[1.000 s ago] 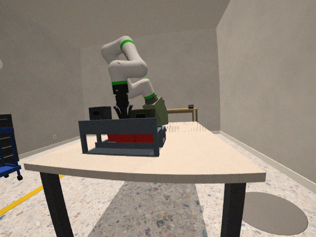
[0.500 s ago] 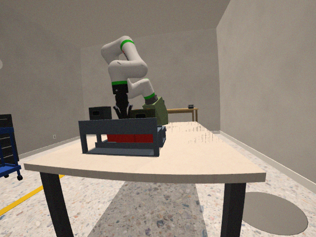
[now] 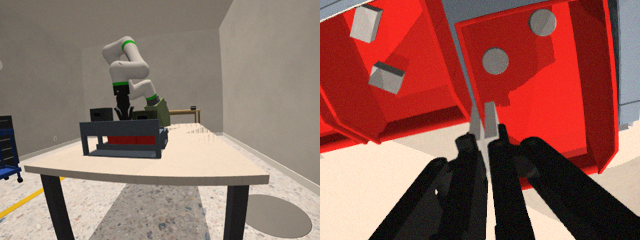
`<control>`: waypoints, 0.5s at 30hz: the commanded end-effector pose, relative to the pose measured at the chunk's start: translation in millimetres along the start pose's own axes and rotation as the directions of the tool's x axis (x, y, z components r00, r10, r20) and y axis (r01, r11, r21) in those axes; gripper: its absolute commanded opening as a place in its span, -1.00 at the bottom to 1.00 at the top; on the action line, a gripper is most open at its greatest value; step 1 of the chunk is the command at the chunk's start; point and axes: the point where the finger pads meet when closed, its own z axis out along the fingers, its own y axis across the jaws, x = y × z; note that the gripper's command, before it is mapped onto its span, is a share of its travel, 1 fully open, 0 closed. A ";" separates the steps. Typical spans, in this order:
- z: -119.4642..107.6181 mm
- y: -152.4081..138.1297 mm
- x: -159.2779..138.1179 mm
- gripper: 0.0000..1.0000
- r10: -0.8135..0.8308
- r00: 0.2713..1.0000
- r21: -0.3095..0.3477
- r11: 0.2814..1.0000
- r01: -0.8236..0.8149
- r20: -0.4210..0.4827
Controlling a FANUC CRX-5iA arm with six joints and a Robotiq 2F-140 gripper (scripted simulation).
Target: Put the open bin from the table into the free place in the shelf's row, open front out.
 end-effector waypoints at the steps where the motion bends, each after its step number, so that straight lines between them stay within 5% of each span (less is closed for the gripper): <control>1: -0.2 0.0 1.4 -1.00 0.000 1.000 0.000 1.000 0.000 -0.003; 15: -0.2 0.0 4.5 -1.00 0.000 1.000 0.000 1.000 0.000 -0.010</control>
